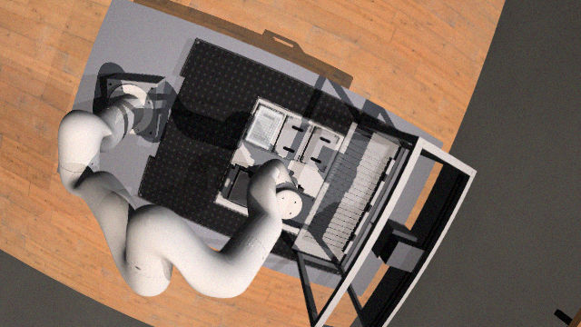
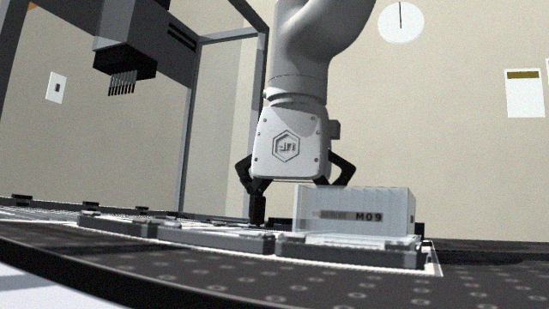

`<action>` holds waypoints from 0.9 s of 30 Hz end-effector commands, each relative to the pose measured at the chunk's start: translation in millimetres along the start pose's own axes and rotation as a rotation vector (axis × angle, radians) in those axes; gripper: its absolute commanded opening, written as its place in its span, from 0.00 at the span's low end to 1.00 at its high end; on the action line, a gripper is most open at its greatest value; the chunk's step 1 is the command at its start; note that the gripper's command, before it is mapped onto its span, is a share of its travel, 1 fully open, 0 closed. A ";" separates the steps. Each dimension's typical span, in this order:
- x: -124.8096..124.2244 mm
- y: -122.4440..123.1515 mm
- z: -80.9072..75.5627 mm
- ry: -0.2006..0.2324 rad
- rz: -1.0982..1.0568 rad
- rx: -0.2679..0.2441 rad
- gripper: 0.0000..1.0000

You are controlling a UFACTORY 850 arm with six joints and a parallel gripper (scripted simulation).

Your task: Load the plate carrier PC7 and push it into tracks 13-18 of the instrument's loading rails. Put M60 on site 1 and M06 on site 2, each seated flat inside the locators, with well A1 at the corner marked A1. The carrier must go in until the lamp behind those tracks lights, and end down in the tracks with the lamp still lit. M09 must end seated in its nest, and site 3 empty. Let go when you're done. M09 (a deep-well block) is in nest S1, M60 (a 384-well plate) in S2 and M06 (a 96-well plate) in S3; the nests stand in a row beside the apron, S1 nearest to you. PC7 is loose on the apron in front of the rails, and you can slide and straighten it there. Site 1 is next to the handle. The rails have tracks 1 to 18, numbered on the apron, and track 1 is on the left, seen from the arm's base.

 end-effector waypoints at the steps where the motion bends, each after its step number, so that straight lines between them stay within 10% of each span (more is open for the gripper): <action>1: -1.1 0.1 1.8 -0.003 0.000 0.000 1.00; 27: -1.1 -2.9 7.8 -0.003 0.000 0.000 1.00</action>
Point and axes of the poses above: the point where the finger pads meet when closed, its own z axis out along the fingers, its own x axis across the jaws, y = z × x, the point moved 6 cm from there along -z, back along the fingers, and after that the axes turned 1 degree about z, right-handed, at the moved point
